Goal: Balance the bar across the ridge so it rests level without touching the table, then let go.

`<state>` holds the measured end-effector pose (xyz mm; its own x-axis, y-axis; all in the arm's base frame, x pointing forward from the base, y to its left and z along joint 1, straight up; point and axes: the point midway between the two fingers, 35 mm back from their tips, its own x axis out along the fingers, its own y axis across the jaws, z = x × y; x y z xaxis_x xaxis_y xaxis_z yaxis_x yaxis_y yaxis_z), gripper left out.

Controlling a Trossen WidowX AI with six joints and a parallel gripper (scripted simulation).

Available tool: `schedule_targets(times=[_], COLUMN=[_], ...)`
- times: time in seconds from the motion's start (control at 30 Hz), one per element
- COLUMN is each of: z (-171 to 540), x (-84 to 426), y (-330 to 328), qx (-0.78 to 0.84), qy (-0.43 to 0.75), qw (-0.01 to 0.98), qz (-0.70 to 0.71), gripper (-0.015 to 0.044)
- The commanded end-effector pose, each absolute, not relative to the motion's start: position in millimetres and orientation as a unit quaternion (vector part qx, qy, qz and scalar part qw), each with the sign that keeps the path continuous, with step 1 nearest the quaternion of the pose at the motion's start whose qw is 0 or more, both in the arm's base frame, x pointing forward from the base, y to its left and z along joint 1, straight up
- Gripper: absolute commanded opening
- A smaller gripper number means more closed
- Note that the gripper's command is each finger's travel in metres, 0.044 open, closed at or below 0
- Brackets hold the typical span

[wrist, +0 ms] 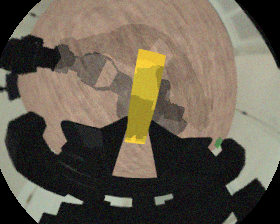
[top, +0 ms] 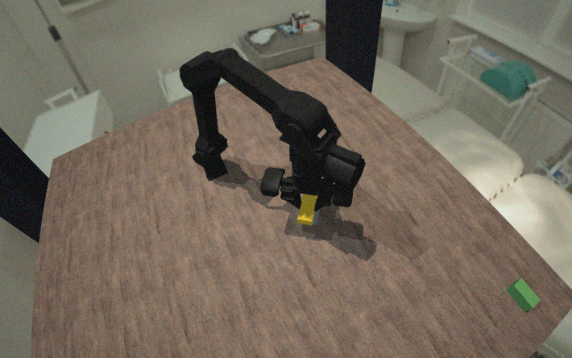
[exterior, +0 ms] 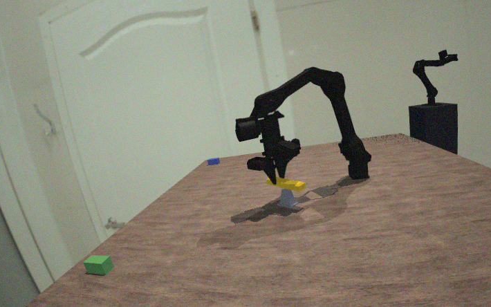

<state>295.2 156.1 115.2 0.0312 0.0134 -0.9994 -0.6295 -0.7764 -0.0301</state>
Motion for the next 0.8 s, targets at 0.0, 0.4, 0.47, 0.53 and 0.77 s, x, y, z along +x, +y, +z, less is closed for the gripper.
schedule_targets(times=[0.0, 0.4, 0.47, 0.53, 0.77], z=[114.4, 113.4, 113.1, 113.1, 112.5], x=[295.2, 295.2, 295.2, 295.2, 295.2], y=[156.6, 156.5, 156.5, 156.5, 156.4], qx=[-0.675, -0.675, -0.675, -0.675, -0.675], qy=[0.227, 0.227, 0.227, 0.227, 0.227], qw=[0.245, 0.245, 0.245, 0.245, 0.245], qz=[0.658, 0.658, 0.658, 0.658, 0.658], gripper=[0.0, 0.0, 0.0, 0.0, 0.0])
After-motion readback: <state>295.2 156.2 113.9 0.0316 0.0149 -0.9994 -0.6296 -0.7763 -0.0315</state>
